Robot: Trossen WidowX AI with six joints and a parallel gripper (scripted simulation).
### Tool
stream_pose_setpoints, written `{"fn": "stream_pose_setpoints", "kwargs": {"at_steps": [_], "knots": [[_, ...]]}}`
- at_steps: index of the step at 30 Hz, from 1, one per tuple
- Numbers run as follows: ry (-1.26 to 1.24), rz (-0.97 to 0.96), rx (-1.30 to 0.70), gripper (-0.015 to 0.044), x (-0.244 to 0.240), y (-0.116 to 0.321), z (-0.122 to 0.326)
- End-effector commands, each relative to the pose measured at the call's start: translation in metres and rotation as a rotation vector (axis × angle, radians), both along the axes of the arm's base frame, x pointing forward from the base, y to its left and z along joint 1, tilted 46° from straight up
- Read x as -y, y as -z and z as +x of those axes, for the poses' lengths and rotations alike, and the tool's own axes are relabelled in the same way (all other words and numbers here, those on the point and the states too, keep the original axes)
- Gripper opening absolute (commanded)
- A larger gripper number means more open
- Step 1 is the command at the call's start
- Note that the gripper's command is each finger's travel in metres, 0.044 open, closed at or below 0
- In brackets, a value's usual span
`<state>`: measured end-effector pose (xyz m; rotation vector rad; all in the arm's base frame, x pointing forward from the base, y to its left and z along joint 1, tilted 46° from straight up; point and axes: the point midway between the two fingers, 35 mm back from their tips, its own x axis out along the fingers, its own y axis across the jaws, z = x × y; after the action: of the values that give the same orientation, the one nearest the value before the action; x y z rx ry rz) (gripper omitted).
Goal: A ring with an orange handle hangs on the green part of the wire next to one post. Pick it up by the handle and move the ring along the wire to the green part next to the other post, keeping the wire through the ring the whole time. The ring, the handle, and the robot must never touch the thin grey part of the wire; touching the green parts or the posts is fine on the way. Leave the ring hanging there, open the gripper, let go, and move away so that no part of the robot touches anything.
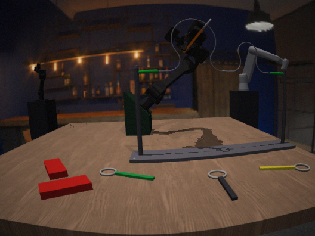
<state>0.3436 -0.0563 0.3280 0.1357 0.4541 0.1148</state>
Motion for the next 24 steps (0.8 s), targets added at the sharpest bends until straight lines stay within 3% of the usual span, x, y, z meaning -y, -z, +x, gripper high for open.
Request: {"fn": "stream_pose_setpoints", "kwargs": {"at_steps": [1, 24], "knots": [[-0.001, 0.048, 0.001, -0.0150, -0.0007, 0.0003, 0.0001], [-0.011, 0.335, 0.013, -0.0150, -0.0081, -0.0013, 0.0005]]}}
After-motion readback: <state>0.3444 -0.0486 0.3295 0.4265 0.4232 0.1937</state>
